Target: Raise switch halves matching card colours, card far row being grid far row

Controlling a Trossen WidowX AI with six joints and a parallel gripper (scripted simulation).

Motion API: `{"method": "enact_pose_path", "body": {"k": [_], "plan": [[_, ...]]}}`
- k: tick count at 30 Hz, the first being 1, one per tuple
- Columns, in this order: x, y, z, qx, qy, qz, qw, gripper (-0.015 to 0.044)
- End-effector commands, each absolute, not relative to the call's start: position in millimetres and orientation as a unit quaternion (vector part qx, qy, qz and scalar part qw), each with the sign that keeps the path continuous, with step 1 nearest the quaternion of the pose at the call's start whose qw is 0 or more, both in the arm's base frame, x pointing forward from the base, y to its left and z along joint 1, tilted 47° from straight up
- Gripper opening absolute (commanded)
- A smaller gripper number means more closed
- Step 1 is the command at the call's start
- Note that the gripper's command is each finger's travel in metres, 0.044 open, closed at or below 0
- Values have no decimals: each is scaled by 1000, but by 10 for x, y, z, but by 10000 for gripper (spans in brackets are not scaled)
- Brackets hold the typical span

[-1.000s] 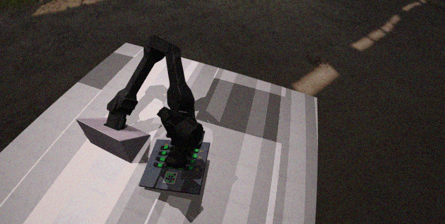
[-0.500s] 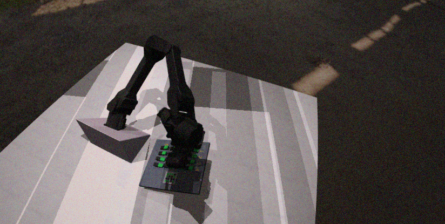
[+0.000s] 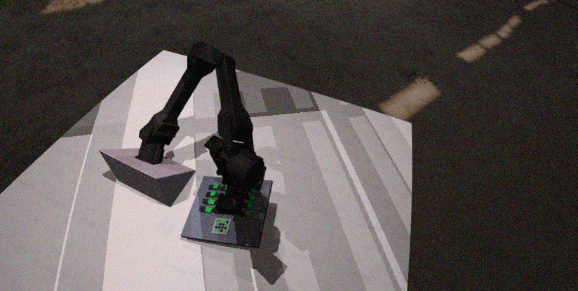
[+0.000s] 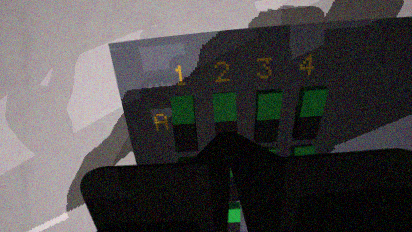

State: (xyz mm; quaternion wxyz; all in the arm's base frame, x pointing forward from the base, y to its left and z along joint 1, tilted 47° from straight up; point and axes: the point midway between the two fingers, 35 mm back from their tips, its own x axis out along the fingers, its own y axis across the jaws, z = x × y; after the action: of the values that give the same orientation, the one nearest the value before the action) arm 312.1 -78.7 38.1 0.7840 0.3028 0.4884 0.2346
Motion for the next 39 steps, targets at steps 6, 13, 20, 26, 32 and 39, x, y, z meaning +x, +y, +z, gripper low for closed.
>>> {"method": "enact_pose_path", "body": {"k": [6, 13, 20, 26, 32, 39], "plan": [[3135, -775, 375, 304, 486, 235, 785, 0], [3139, -769, 369, 304, 486, 235, 785, 0], [2941, -1143, 698, 300, 497, 237, 779, 0], [2903, -1220, 768, 301, 498, 239, 778, 0], [3080, -1429, 658, 300, 497, 238, 778, 0], [3227, -1195, 444, 297, 507, 243, 772, 0]]}}
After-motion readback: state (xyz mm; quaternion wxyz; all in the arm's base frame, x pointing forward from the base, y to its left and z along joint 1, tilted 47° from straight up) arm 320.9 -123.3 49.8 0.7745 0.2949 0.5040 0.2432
